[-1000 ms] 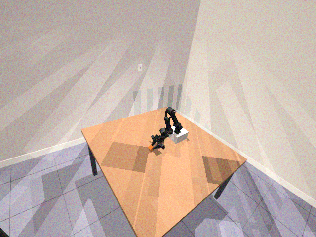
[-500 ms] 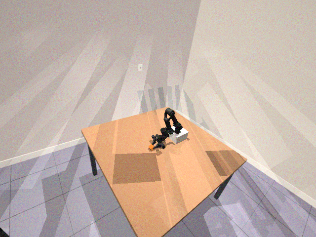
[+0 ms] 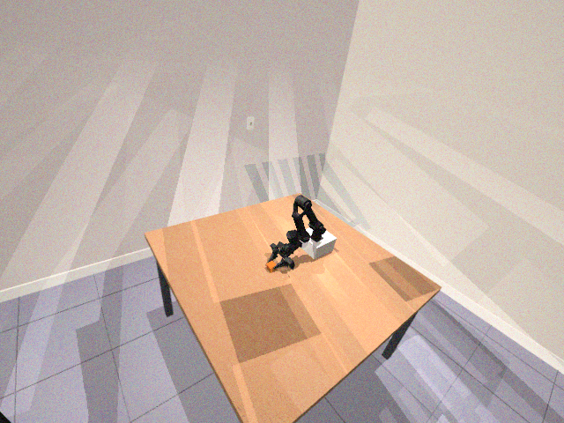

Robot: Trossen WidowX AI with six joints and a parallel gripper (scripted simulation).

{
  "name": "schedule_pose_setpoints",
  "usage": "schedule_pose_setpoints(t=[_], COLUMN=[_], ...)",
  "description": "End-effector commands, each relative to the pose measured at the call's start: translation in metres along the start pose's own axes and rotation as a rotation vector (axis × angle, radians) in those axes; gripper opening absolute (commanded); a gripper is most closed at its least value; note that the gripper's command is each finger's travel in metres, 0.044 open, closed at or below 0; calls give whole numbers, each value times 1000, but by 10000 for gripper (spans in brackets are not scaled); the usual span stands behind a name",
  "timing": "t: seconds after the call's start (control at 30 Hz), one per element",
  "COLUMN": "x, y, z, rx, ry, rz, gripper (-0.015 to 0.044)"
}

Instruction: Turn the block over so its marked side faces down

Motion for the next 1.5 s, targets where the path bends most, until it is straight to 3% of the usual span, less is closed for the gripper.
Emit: schedule_pose_setpoints(t=[0.0,0.1,1.2,1.47], x=[0,0,0,15], y=[0,0,0,9], z=[-1,-1,-1,-2], rx=[-6,-6,-6,25], ry=[-5,-5,-5,-6], rz=[1,1,1,177], gripper=[368,440,440,440])
Point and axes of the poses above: the point midway between the two fingers, 35 mm back from their tips, its own y axis out along the fingers, its own z axis across the jaws, x = y × z, the point moved 2 cm from there along -y, back along the fingers, and after that the axes turned 10 degrees about -y, right-handed, at the moved point
